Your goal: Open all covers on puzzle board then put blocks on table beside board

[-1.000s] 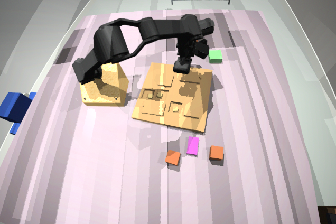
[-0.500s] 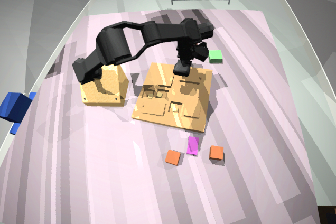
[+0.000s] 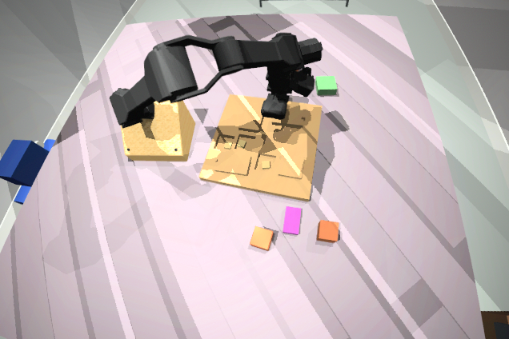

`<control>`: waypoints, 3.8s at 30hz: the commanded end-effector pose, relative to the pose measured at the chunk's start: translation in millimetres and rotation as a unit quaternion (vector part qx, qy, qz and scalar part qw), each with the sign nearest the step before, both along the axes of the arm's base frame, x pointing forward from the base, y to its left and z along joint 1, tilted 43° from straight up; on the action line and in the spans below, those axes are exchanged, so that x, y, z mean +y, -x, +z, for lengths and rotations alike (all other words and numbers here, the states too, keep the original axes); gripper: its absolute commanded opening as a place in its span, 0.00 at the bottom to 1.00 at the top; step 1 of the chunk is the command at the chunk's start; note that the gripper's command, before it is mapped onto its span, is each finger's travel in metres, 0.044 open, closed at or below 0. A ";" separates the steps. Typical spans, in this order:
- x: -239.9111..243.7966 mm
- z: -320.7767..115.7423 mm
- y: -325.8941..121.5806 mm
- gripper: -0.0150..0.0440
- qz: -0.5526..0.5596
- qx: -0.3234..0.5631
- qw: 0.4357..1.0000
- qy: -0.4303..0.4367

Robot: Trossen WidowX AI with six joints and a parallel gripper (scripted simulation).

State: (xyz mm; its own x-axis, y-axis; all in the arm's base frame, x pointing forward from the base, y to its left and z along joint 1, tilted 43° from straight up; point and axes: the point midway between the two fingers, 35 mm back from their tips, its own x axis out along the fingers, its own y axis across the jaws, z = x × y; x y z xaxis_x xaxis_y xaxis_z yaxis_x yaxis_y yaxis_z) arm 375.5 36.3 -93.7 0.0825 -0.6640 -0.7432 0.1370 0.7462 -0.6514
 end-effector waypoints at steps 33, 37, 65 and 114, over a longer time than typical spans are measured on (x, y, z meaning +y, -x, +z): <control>-30.8 22.7 11.0 0.25 0.001 0.004 1.000 0.005; -34.3 25.9 10.5 0.25 0.001 0.004 1.000 0.005; -57.3 47.5 3.1 0.25 0.001 0.004 1.000 0.006; -77.9 77.8 -27.1 0.25 0.001 0.003 1.000 0.007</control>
